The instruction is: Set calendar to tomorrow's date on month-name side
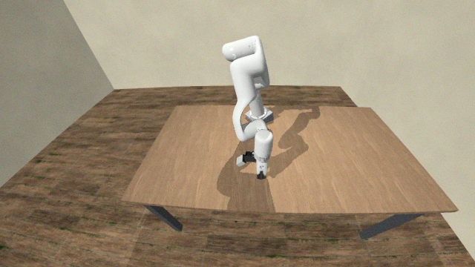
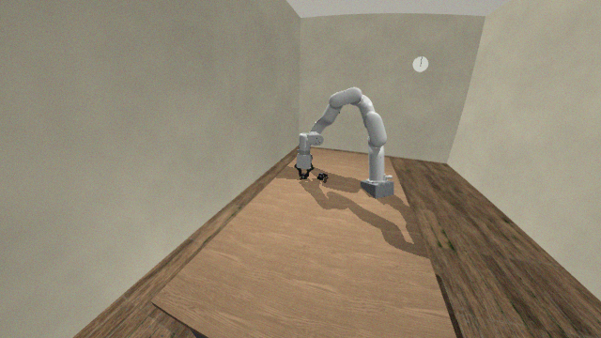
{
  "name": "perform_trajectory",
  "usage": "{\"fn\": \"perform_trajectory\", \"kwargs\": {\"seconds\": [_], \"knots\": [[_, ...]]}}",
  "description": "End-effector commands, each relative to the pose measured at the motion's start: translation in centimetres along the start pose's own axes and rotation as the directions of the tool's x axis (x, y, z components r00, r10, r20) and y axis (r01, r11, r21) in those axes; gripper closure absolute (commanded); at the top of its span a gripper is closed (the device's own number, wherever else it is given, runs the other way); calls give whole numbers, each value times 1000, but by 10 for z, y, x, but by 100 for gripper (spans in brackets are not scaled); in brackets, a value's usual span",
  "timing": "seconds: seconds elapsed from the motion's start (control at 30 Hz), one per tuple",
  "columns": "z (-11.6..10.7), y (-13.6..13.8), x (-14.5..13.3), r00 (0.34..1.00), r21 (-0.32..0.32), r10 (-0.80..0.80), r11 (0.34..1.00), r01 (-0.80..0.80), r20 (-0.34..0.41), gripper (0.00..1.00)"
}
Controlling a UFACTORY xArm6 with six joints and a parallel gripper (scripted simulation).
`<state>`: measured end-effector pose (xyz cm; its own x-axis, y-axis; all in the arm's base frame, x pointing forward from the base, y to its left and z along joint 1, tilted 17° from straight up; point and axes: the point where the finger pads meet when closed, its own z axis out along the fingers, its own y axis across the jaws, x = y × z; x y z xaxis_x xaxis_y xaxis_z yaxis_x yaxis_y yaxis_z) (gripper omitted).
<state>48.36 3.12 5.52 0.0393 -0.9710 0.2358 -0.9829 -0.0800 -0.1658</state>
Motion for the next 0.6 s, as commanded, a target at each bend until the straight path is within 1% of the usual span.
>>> {"fn": "perform_trajectory", "kwargs": {"seconds": [0.0,0.27,0.3,0.57], "knots": [[-1,-2,0,1000,4,0,1000,0,0,53],[-1,-2,0,1000,4,0,1000,0,0,53],[-1,-2,0,1000,4,0,1000,0,0,73],[-1,-2,0,1000,4,0,1000,0,0,73]]}}
